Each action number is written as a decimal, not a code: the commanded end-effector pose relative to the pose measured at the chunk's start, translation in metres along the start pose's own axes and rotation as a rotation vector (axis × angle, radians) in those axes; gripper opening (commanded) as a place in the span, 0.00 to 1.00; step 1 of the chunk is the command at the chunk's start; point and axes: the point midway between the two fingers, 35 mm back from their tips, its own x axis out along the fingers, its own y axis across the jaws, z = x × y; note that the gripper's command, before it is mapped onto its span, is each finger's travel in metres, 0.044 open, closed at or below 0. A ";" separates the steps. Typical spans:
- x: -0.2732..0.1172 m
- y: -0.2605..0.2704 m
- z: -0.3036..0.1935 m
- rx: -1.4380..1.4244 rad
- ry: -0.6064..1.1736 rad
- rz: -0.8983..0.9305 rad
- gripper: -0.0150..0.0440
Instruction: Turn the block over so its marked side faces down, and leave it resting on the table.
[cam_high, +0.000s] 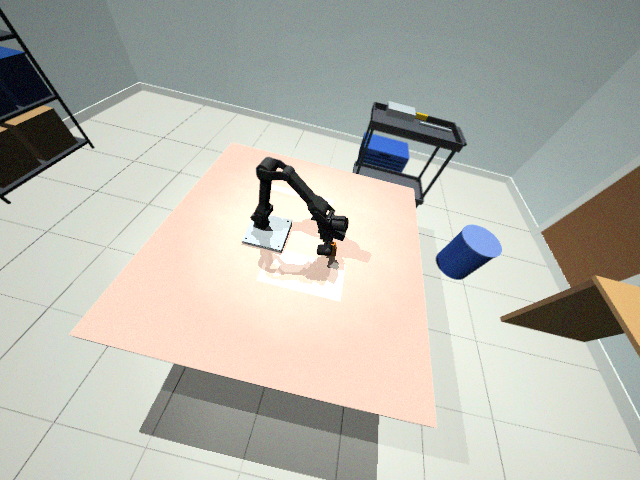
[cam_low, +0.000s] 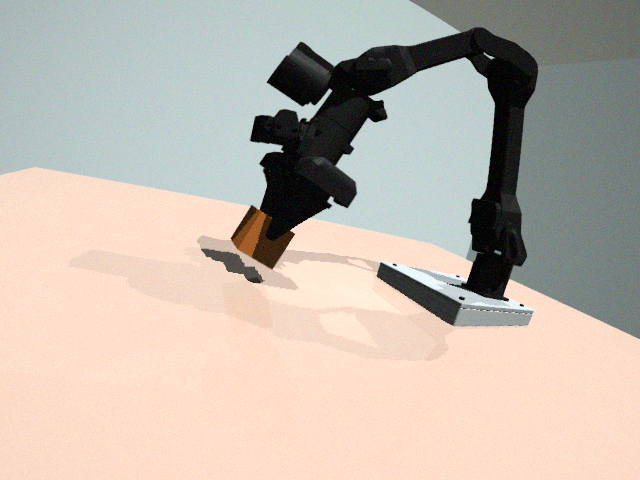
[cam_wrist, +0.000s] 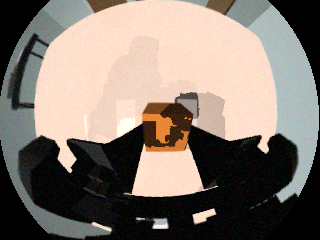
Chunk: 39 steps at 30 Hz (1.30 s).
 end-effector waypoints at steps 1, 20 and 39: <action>-0.003 0.000 0.001 -0.007 -0.064 0.002 0.25; 0.013 -0.001 0.001 -0.005 -0.282 0.001 0.25; 0.029 -0.001 -0.008 -0.006 -0.581 0.003 0.25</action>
